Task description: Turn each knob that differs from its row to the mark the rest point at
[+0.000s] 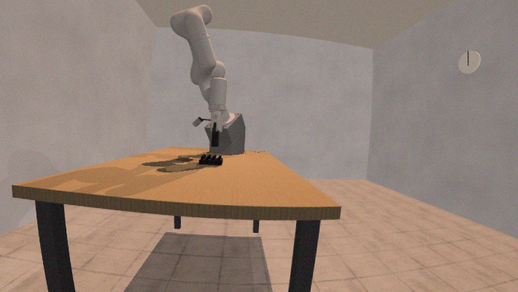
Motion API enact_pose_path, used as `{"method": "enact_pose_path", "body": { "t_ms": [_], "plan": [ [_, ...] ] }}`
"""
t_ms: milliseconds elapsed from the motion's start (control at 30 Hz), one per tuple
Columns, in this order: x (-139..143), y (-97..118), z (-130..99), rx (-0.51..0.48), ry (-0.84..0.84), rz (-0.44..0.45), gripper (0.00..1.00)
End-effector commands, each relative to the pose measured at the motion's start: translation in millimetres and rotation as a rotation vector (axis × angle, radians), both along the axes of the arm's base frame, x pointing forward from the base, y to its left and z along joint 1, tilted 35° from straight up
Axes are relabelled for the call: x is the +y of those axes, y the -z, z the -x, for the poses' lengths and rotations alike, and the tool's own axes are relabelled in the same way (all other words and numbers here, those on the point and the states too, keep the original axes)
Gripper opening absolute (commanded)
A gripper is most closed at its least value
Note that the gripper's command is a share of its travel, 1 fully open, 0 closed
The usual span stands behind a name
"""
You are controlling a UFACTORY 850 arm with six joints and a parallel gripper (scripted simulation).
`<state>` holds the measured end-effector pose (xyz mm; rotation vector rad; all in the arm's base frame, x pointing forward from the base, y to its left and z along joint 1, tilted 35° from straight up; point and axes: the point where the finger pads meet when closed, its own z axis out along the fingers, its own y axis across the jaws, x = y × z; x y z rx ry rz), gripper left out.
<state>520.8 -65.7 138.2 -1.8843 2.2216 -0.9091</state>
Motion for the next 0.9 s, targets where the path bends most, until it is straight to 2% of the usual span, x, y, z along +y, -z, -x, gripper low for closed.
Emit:
{"method": "enact_pose_path", "body": {
  "t_ms": [0, 867],
  "plan": [
    [-1.2, 2.7, -1.8, -0.001, 0.0, 0.0, 0.19],
    [-11.8, 26.5, -13.5, -0.001, 0.0, 0.0, 0.19]
  ]
}}
